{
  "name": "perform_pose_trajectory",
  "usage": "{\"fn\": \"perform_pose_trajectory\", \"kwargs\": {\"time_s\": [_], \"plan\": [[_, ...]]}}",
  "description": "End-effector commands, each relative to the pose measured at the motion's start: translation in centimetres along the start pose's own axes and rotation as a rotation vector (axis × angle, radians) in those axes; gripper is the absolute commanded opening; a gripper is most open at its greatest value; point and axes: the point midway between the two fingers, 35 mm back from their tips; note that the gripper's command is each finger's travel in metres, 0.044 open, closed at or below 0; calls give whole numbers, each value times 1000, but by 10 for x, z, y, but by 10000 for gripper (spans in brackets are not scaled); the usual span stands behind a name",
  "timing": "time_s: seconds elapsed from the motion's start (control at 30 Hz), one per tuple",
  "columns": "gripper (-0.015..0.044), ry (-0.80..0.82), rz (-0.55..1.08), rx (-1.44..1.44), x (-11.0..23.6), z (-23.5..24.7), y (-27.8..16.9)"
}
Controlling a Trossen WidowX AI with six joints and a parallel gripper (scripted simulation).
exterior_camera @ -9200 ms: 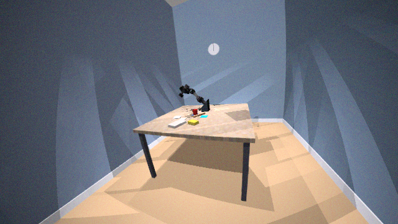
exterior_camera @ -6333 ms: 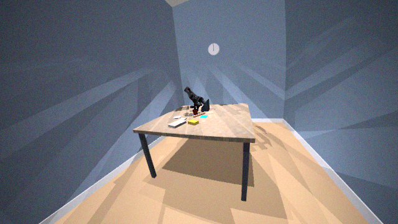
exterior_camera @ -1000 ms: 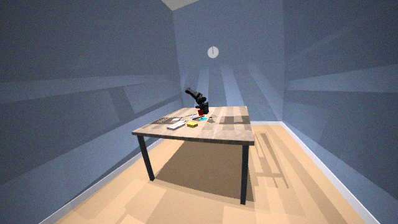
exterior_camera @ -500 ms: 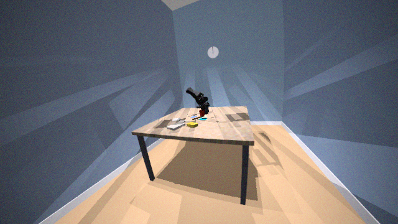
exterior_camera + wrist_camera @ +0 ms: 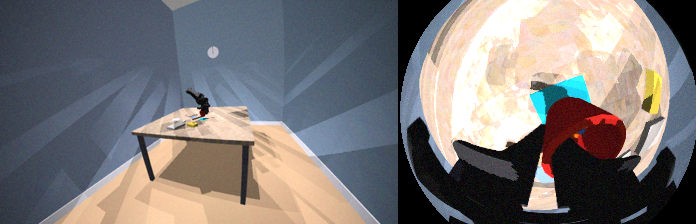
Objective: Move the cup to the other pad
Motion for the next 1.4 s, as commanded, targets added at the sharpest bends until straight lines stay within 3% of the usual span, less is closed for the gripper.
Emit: {"fn": "perform_pose_trajectory", "kwargs": {"time_s": [0.0,0.47,1.0,1.17,1.37], "plan": [[0,-2,10,10,-10,1,-2],[0,-3,11,10,-32,2,-2],[0,-1,5,1,-29,0,-1],[128,-1,5,1,-29,0,-1],[128,-1,5,1,-29,0,-1]]}}
Point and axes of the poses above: the point midway between the two fingers, 35 mm back from their tips, its own x axis back along the fingers, its own z axis across the jaws, y = z × x, and after that the axes turned 14 degrees about -x, right-handed
